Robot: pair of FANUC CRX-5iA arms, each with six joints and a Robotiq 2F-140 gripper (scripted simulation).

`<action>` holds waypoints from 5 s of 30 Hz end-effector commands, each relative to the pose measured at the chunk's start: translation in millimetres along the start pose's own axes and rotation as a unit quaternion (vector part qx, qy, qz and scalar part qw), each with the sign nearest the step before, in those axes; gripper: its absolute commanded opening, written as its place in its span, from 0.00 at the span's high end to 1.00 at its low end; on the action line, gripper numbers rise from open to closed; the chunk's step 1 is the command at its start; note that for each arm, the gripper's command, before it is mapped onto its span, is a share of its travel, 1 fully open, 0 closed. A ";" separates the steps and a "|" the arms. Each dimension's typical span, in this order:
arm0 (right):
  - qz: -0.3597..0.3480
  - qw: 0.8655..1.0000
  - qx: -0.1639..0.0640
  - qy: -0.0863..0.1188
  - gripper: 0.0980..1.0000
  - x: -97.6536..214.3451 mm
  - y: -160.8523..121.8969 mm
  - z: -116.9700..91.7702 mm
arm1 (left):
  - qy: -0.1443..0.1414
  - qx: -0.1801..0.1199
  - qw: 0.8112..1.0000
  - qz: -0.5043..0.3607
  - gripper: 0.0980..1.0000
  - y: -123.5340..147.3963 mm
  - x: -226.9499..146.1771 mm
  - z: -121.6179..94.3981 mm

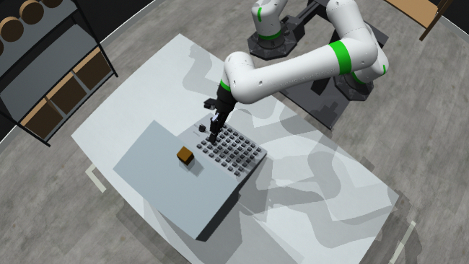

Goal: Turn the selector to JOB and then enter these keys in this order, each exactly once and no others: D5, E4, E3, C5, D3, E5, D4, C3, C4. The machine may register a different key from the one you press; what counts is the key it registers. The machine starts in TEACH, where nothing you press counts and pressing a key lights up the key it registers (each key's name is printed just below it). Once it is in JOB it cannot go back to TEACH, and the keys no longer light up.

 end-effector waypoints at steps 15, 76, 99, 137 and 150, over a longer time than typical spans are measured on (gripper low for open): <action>0.000 1.000 0.001 0.000 0.00 0.1 -0.2 -0.8 | -0.001 0.001 1.000 0.000 1.00 64.4 35.6 -1.0; 0.000 1.000 0.001 0.000 0.00 0.1 -0.2 -0.8 | -0.001 0.001 1.000 0.000 1.00 65.8 36.3 23.7; 0.000 1.000 0.001 0.000 0.00 0.1 -0.2 -0.8 | -0.001 0.001 1.000 0.000 1.00 65.8 36.3 30.1; 0.000 1.000 0.001 0.000 0.00 0.1 -0.2 -0.8 | -0.001 0.001 1.000 0.000 1.00 65.8 36.3 31.1; 0.000 1.000 0.001 0.000 0.00 0.1 -0.2 -0.8 | -0.001 0.001 1.000 0.000 1.00 65.8 36.3 31.7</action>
Point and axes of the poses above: on each arm, the point where the finger pads meet when closed, its own z axis out along the fingers, its own x axis across the jaws, y = z × x, the point moved 3 cm from there along -z, back along the fingers, and after that the axes turned 3 degrees about z, right-handed, at the moved point
